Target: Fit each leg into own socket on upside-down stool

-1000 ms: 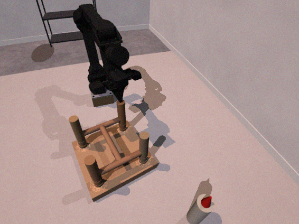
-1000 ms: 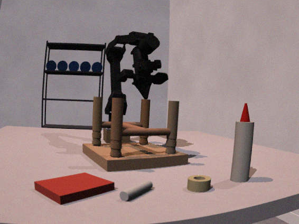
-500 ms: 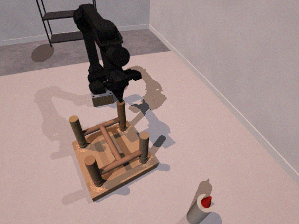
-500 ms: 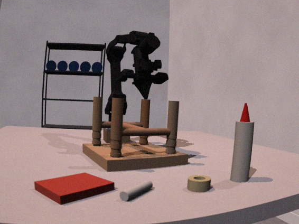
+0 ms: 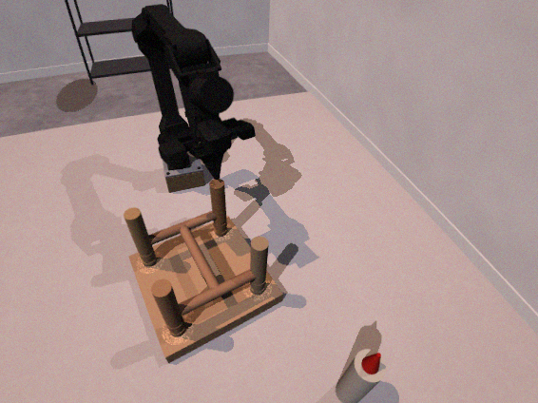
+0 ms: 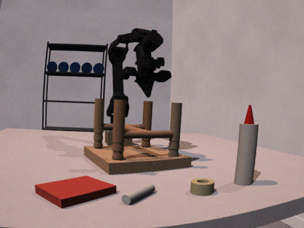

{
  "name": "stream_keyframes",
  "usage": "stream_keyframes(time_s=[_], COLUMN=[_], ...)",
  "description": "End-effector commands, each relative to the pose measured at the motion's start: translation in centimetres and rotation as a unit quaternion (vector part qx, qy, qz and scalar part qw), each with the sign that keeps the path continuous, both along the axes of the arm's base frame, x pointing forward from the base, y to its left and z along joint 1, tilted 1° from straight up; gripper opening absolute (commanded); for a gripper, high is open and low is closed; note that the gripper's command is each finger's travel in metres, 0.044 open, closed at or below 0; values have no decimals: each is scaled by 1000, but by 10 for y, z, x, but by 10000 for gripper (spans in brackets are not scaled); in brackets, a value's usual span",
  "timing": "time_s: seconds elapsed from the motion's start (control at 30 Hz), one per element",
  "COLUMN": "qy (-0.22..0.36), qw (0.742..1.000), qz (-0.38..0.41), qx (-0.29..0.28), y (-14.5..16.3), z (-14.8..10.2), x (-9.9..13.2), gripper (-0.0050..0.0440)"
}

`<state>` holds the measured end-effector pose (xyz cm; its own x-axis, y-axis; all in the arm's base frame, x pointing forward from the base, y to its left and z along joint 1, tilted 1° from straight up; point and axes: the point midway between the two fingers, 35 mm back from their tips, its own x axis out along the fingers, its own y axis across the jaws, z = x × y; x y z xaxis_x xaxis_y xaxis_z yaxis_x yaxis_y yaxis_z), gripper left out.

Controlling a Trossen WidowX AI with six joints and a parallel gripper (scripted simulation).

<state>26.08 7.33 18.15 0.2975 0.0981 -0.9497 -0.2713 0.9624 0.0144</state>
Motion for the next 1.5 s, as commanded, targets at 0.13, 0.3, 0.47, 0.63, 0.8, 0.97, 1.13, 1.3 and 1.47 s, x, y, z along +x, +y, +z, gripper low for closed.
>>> stream_keyframes(time_s=[0.13,0.3,0.47,0.63,0.8,0.97,1.13,1.3,1.47], qy=[-11,-6,6,15,21,26,26,26,26], qw=[1000,1000,993,980,970,959,959,959,959], qz=[0,-16,-117,-198,-243,-282,-282,-282,-282], qx=[3,1,-2,-2,-2,-1,-1,-1,-1], y=[0,-8,-63,-113,-143,-169,-169,-169,-169], z=[16,13,20,24,26,27,27,9,2], x=[-1,4,30,42,45,45,45,45,44], gripper=[0,0,0,0,0,0,0,0,0])
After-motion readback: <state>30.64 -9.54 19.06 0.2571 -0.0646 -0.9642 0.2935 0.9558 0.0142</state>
